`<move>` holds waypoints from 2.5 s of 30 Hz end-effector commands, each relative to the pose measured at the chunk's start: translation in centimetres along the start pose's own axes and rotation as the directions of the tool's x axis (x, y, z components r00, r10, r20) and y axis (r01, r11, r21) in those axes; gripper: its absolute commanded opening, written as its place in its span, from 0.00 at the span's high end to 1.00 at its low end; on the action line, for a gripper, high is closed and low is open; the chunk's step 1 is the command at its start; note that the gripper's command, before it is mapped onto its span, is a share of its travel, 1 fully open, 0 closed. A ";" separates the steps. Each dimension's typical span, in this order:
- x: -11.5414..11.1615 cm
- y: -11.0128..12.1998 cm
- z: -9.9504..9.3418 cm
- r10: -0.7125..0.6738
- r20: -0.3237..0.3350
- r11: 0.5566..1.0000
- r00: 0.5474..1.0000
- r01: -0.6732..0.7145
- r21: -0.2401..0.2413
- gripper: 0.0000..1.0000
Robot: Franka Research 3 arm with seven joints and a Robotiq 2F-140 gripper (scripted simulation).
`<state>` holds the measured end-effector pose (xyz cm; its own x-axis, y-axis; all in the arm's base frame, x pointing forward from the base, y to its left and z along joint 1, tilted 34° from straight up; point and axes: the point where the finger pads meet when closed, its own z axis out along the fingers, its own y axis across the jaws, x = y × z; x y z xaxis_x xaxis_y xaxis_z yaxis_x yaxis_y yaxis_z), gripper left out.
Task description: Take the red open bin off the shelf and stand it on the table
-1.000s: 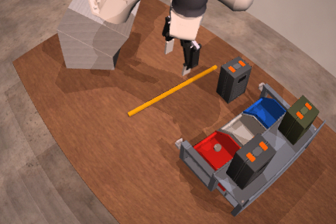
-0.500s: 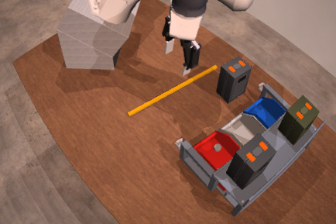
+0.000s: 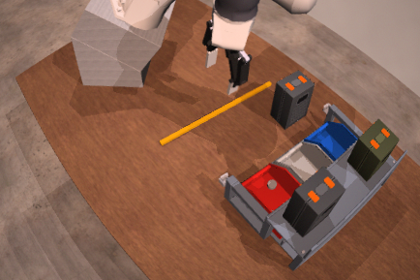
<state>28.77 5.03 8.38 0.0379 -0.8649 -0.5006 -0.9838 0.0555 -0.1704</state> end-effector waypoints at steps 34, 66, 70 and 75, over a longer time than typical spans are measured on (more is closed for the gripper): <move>0.0 0.0 0.0 0.005 -0.084 0.975 0.996 0.014 0.221 0.43; 0.0 0.0 0.0 0.005 -0.084 0.975 0.996 0.014 0.221 0.43; 0.0 0.0 0.0 0.005 -0.084 0.975 0.996 0.014 0.221 0.43; 0.0 0.0 0.0 0.005 -0.084 0.975 0.996 0.014 0.221 0.43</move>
<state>28.77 5.02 8.38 0.0382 -0.8647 -0.5008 -0.9838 0.0554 -0.1706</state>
